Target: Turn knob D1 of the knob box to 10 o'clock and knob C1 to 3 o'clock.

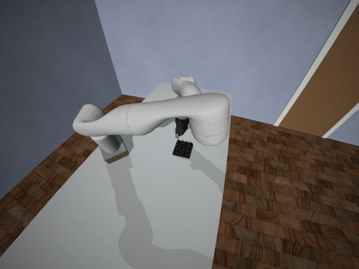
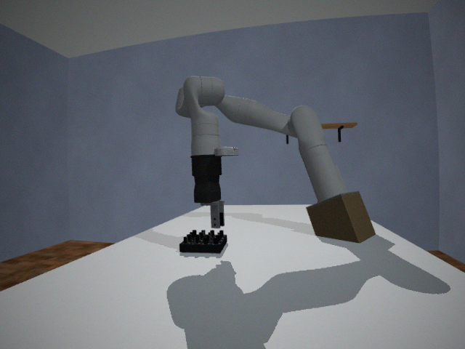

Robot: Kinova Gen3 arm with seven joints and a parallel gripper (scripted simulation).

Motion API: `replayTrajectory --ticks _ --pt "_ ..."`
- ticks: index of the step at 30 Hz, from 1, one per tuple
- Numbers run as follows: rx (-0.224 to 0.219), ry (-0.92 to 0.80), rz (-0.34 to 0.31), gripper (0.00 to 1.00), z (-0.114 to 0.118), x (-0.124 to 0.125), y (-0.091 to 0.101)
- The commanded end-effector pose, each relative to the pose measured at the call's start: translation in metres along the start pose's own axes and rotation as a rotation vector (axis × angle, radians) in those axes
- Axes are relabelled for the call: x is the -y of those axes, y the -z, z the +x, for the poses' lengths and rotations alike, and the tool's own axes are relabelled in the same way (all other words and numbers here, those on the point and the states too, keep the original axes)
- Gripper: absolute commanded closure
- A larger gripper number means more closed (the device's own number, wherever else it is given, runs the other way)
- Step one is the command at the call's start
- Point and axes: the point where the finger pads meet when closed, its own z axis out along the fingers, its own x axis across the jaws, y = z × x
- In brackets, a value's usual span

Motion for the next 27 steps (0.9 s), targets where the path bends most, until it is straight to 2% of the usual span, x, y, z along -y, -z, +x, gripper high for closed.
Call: replayTrajectory --ticks 1,7,27 --pt "-0.001 -0.038 -0.002 0.54 0.0013 0.0013 0.0011" --pt "0.003 -0.131 -0.001 0.54 0.0025 0.0035 0.0011" --pt "0.019 -0.683 -0.002 0.54 0.0091 0.0104 0.0019"
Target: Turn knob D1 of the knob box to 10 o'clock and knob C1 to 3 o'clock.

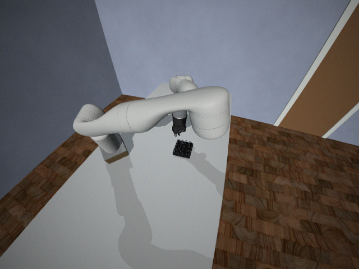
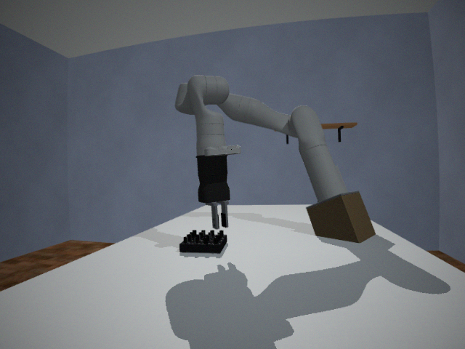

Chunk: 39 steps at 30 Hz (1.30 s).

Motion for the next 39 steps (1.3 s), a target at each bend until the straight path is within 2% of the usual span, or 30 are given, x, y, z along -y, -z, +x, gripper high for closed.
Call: replayTrajectory --ticks 1,11,13,28,30,39 --pt "-0.005 -0.067 -0.003 0.54 0.001 0.001 0.002" --pt "-0.001 -0.445 -0.005 0.54 0.004 0.002 0.003" --pt "-0.001 -0.445 -0.005 0.54 0.004 0.002 0.003" --pt "-0.005 -1.031 -0.003 0.54 0.008 -0.003 0.008" --pt "-0.005 -1.031 -0.003 0.54 0.008 -0.003 0.008" --pt "-0.01 -1.359 0.003 0.54 0.009 -0.008 0.011"
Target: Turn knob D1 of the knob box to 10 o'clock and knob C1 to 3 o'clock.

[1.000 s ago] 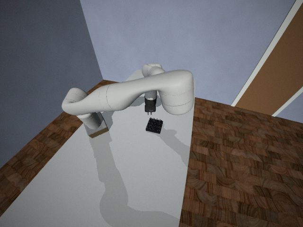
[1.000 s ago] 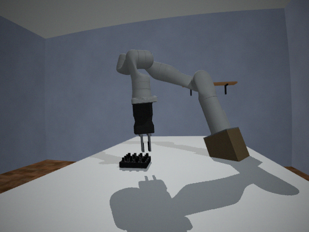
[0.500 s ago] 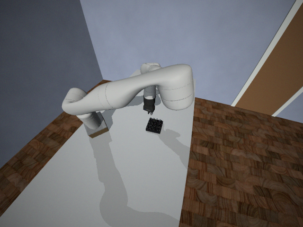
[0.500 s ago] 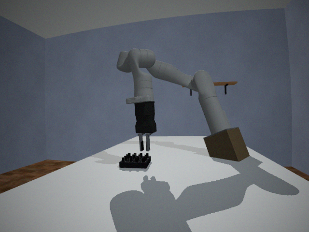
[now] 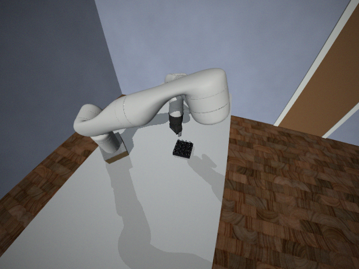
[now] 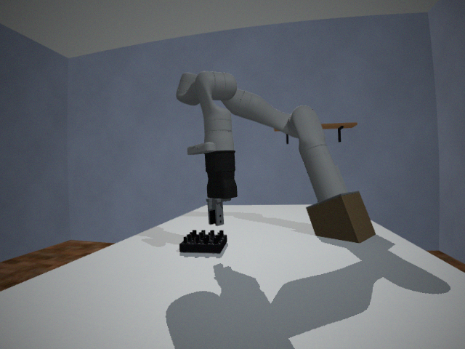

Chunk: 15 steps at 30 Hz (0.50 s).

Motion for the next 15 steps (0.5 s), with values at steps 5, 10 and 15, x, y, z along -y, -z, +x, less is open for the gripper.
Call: replayTrajectory --ticks 5,10,15 --pt "-0.005 -0.198 0.014 0.54 0.0037 0.0003 0.0048" --pt "-0.004 -0.29 0.017 0.54 0.0053 -0.0004 0.0059" --pt "-0.001 -0.431 0.022 0.54 0.0076 -0.0017 0.0077"
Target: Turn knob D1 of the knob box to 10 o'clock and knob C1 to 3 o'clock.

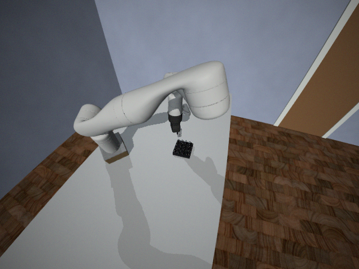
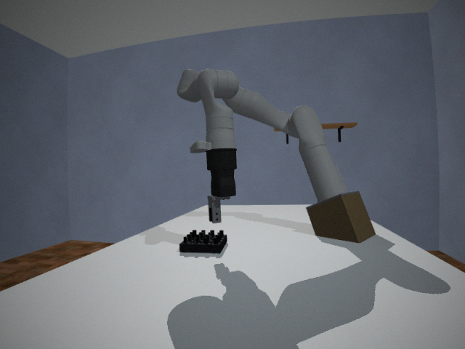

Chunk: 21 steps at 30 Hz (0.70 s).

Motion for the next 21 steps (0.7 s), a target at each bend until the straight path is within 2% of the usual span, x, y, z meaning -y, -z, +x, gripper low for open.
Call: replayTrajectory --ticks 1,8,21 --pt "-0.001 -0.051 0.01 0.54 0.0009 0.0011 0.0029" --pt "0.003 -0.21 0.015 0.54 0.0038 0.0004 0.005" --pt "0.009 -0.379 0.021 0.54 0.0067 -0.0008 0.0074"
